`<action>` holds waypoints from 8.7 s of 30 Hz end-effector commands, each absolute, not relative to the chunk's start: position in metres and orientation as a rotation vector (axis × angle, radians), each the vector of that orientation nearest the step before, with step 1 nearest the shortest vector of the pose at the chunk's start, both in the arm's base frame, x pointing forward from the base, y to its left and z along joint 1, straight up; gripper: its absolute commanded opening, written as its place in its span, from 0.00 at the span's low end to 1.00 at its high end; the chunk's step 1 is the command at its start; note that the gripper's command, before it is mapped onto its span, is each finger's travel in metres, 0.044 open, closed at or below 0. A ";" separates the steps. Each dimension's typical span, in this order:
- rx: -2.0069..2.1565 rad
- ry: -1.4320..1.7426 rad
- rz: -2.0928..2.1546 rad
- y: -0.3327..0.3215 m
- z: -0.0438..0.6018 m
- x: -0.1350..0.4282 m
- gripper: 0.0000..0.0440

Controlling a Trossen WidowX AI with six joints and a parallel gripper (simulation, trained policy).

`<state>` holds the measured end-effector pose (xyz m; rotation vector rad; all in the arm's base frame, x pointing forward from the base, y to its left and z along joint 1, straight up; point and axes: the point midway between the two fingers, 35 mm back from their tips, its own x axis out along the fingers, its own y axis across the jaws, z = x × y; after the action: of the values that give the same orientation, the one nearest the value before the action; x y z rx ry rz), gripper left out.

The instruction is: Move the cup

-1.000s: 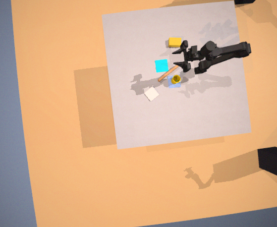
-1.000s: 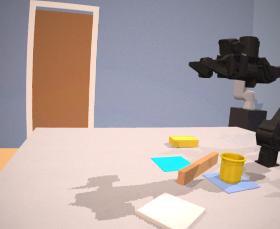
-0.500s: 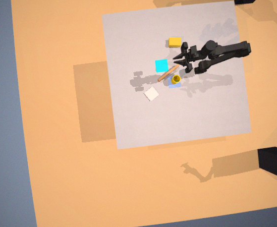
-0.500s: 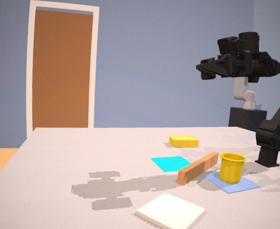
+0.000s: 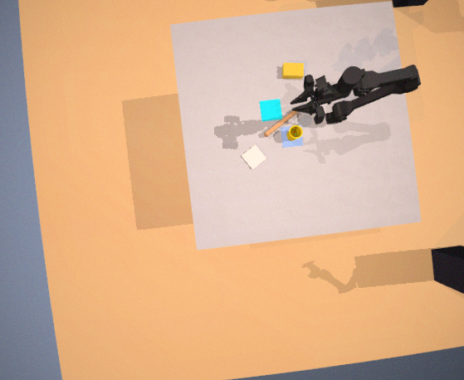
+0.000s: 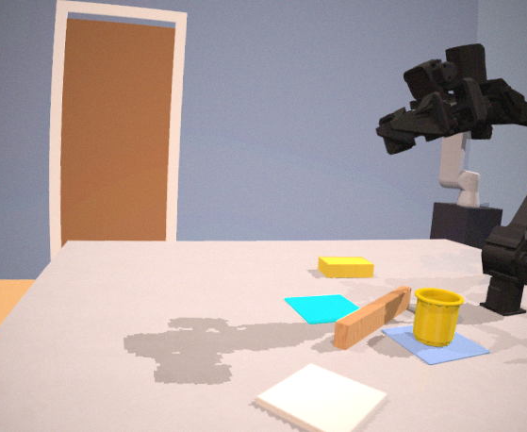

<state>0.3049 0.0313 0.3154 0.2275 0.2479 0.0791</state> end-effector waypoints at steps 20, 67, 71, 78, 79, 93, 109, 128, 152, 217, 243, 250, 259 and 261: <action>0.522 0.558 0.050 0.059 0.311 0.299 0.34; 0.810 1.197 -0.428 0.082 0.248 0.266 0.35; 0.796 1.244 -0.482 0.079 0.238 0.262 0.36; 0.768 1.320 -0.577 0.074 0.222 0.255 0.36; 0.764 1.330 -0.591 0.073 0.219 0.254 0.36; 0.724 1.425 -0.767 0.063 0.189 0.243 0.37; 0.699 1.464 -0.905 0.059 0.151 0.234 0.40; 0.646 1.492 -0.962 0.057 0.102 0.227 0.43; 0.566 1.507 -0.851 0.051 0.065 0.227 0.00; 1.001 1.035 -0.955 -0.072 0.104 0.324 0.03; 1.084 0.960 -0.926 -0.089 0.096 0.319 0.45; 1.115 0.931 -0.902 -0.090 0.117 0.314 0.52; 1.142 0.865 -0.873 -0.098 0.154 0.309 0.72; 1.148 0.853 -0.872 -0.100 0.160 0.309 0.81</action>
<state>0.3090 -0.0965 0.1476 1.1402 0.8759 -0.8831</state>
